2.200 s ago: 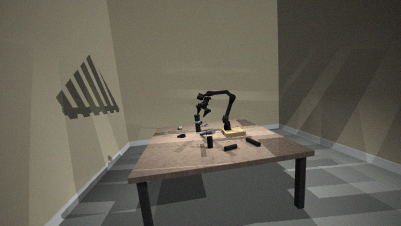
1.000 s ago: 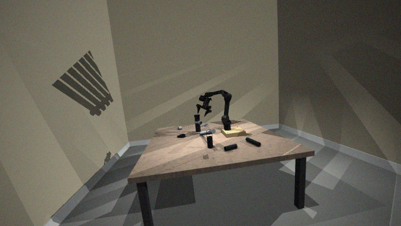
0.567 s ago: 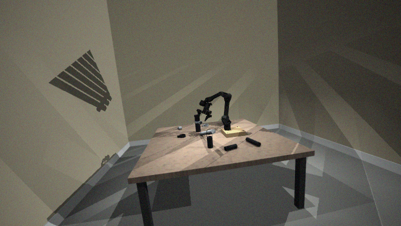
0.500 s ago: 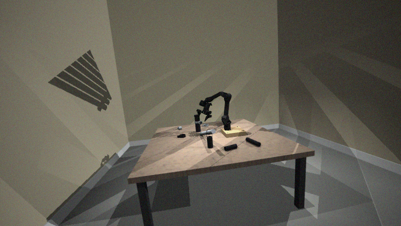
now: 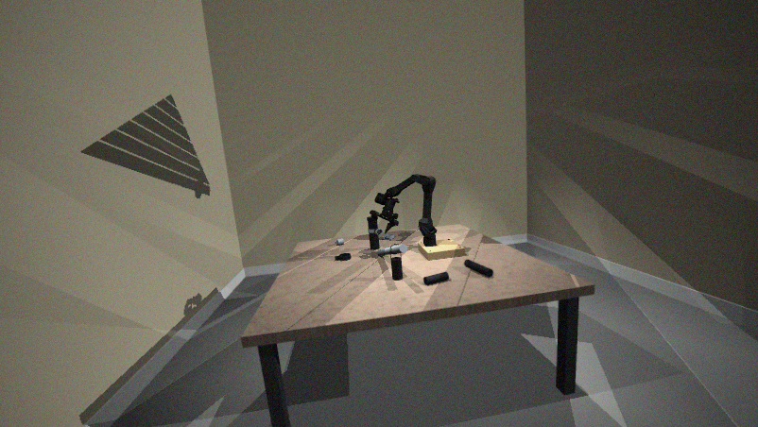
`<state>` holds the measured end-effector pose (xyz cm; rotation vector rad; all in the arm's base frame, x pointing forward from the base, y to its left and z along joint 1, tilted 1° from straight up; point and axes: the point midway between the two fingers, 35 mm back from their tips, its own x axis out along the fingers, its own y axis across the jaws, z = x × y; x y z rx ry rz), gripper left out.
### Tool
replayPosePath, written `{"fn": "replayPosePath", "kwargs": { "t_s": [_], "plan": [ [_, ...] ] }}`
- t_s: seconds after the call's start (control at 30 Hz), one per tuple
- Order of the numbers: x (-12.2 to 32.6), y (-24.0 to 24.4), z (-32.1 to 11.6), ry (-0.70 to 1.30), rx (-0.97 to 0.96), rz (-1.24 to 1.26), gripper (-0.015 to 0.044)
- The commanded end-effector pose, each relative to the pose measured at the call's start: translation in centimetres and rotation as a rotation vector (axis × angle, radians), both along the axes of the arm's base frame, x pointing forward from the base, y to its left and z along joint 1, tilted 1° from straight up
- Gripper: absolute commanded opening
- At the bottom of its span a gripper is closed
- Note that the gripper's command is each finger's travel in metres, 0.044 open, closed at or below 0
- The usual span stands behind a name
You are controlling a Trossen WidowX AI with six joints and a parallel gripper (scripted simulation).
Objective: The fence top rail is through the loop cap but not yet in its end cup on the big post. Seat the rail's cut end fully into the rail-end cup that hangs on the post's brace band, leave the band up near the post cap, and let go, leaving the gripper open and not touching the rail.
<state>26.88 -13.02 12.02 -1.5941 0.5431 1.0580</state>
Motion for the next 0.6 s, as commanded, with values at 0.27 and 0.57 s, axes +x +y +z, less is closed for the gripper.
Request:
{"fn": "replayPosePath", "kwargs": {
  "t_s": [0.27, 0.57],
  "plan": [
    [0.8, 0.4, -2.0, 0.009, 0.005, -0.005, 0.0440],
    [1.4, 0.8, -3.2, 0.008, 0.005, -0.005, 0.0440]
  ]
}}
